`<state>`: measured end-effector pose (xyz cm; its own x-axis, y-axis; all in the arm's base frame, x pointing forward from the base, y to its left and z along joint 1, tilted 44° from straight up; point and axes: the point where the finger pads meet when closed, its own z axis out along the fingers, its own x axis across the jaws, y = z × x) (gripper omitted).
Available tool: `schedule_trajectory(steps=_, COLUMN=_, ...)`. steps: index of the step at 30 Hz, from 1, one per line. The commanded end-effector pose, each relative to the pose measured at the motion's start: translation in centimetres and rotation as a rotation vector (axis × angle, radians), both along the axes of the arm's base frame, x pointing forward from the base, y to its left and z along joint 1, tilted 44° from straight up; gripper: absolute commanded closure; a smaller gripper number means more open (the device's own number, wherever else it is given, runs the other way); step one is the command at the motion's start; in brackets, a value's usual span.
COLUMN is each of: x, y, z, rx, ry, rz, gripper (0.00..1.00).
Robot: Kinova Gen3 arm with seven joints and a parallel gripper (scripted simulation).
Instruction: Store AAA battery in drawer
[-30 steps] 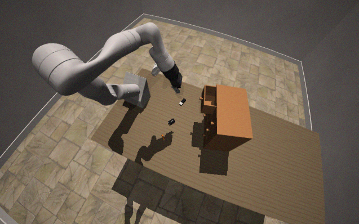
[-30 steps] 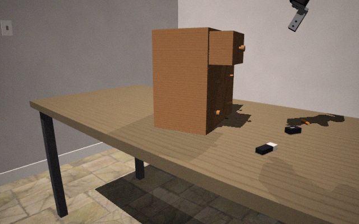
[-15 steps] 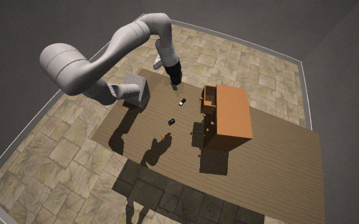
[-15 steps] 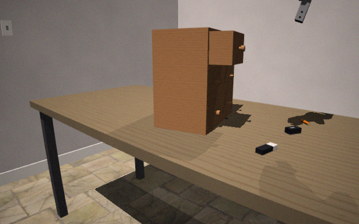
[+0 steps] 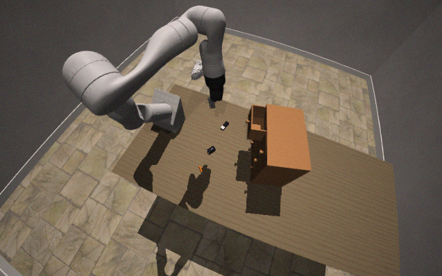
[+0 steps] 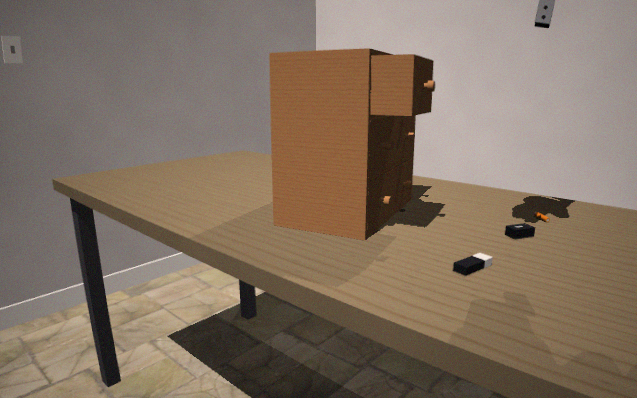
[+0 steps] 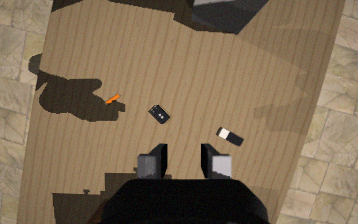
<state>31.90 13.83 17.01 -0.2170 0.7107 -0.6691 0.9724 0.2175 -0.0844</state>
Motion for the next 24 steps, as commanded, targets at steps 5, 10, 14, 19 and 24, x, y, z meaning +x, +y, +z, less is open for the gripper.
schedule_trajectory(steps=5, x=-0.1, y=0.5, z=0.2, rx=-0.007, ry=0.028, rz=-0.029, gripper=0.33)
schedule_trajectory(steps=10, x=-0.3, y=0.7, z=0.5, rx=-0.015, ry=0.053, rz=-0.053, gripper=0.33)
schedule_trajectory(steps=14, x=-0.5, y=0.9, z=0.8, rx=-0.019, ry=0.069, rz=-0.068, gripper=0.33)
schedule_trajectory(steps=19, x=-0.6, y=1.0, z=0.9, rx=-0.022, ry=0.078, rz=-0.077, gripper=0.33)
schedule_trajectory(steps=24, x=-0.7, y=1.1, z=1.0, rx=-0.026, ry=0.09, rz=-0.088, gripper=0.33)
